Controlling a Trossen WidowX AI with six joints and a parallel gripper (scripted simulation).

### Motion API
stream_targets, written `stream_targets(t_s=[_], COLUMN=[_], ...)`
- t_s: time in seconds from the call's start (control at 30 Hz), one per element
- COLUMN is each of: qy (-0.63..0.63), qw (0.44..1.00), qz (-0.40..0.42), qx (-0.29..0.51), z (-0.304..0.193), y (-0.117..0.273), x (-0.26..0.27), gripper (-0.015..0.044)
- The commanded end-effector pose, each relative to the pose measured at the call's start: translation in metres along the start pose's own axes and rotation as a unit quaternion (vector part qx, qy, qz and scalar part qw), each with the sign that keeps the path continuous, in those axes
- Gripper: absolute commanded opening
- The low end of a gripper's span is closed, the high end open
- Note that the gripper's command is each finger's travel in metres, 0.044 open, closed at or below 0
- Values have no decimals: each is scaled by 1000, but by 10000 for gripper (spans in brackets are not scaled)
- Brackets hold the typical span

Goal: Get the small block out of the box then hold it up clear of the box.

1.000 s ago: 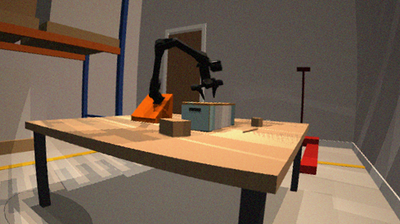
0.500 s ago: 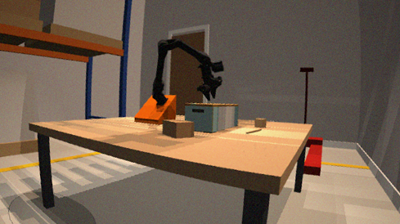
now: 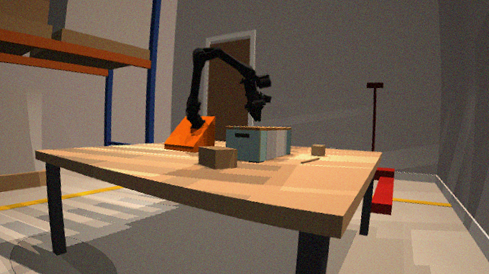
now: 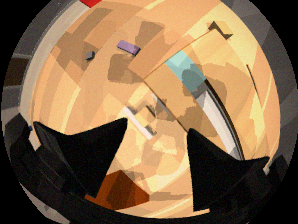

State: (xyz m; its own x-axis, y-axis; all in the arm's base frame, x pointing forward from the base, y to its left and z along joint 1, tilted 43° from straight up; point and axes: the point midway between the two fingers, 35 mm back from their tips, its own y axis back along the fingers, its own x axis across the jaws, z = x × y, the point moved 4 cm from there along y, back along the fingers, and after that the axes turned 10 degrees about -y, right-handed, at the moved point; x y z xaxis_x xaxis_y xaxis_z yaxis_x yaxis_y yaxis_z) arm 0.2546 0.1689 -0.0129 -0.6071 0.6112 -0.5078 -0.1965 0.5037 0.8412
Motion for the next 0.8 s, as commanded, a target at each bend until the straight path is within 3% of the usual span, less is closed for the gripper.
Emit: stream_targets(t_s=[0.0,0.37,0.77], qy=[446,686,876], qw=[893,721,465], qz=[-61,-87,-99], qx=[8,36,78], z=[-7,-11,-15], y=[2,4,6], x=[16,24,32], gripper=[285,285,285])
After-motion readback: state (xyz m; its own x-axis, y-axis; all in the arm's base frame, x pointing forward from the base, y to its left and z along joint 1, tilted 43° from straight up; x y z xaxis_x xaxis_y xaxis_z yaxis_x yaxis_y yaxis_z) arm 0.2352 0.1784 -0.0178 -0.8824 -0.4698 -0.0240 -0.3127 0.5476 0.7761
